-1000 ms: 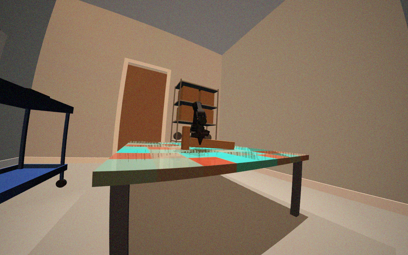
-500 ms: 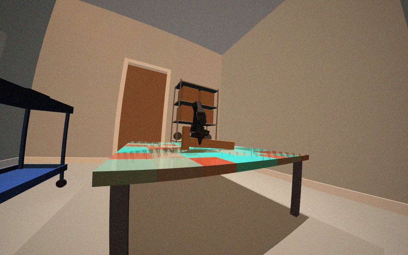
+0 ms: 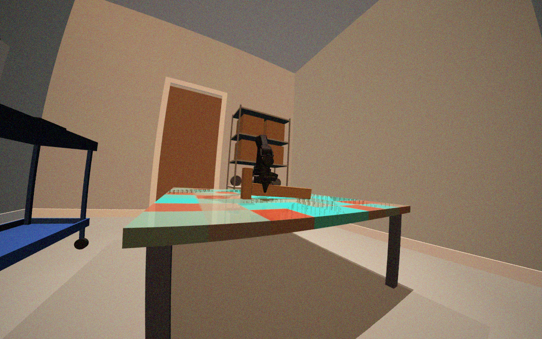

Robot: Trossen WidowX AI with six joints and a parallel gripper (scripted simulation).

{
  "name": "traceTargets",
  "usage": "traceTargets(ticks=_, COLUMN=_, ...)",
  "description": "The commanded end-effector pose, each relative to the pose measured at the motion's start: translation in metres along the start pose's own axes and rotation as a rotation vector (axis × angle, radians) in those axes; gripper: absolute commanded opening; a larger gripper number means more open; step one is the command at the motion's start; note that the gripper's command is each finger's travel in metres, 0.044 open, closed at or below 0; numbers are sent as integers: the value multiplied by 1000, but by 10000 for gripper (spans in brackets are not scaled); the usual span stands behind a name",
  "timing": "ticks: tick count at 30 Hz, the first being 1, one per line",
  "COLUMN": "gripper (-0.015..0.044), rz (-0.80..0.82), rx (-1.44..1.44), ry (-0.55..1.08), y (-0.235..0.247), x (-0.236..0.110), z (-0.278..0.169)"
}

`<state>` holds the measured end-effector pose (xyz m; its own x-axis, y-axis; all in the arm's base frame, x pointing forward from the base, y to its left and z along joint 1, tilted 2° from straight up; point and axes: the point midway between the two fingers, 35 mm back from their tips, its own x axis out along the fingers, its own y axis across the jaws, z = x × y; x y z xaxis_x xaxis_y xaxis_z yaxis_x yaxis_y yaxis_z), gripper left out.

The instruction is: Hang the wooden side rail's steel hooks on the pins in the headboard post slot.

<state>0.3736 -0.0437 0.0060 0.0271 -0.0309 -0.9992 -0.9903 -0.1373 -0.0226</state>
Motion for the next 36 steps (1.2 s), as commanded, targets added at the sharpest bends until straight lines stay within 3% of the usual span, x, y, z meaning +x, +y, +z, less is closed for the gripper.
traceTargets(ticks=1, gripper=0, rz=-10, rx=-2, ry=5, y=-1, x=-3, z=-2)
traceTargets(ticks=36, gripper=0, rz=-10, rx=-2, ry=6, y=-3, x=-5, z=-5)
